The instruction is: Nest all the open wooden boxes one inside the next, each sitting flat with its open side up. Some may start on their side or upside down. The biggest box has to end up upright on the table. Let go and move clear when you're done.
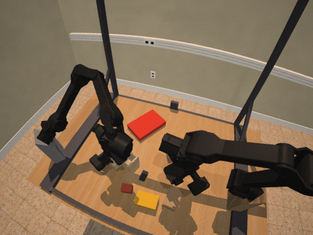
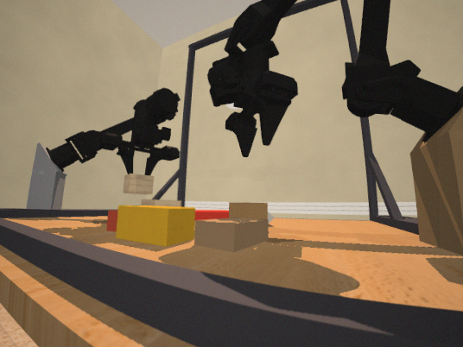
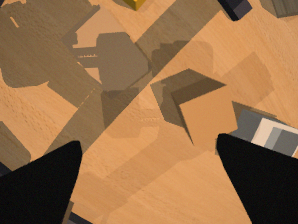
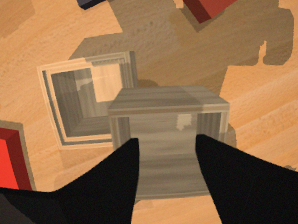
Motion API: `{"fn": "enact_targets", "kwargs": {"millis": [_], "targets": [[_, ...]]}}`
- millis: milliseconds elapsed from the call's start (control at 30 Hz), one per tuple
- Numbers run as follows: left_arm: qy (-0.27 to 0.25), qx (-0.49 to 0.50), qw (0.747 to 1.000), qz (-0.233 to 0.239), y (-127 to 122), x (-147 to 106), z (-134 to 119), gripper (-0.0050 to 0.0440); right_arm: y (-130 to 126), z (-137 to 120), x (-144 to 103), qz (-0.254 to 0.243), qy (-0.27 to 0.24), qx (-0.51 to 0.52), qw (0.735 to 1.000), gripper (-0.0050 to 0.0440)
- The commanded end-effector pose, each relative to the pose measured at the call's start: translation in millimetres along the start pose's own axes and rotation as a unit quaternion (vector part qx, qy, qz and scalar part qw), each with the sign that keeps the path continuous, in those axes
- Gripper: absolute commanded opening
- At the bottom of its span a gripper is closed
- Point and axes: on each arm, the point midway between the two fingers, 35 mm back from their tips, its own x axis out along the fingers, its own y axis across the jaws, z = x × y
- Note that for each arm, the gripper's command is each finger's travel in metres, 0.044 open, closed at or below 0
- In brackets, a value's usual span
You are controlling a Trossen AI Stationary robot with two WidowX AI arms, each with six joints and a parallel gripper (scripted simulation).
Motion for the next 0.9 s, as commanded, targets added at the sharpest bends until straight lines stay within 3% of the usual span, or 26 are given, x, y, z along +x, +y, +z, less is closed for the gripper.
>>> {"fn": "enact_targets", "kwargs": {"millis": [0,233,867], "targets": [[-0.009,-0.005,1.0,-0.011,-3,-6,4,0.04,24,8,-12,0.0,-0.008,-0.01,1.0,0.0236],[-0.009,-0.005,1.0,-0.011,-3,-6,4,0.04,54,12,-26,0.001,-0.009,-0.011,1.0,0.0236],[-0.009,-0.005,1.0,-0.011,-3,-6,4,0.04,61,13,-29,0.002,-0.006,-0.008,1.0,0.0236]]}}
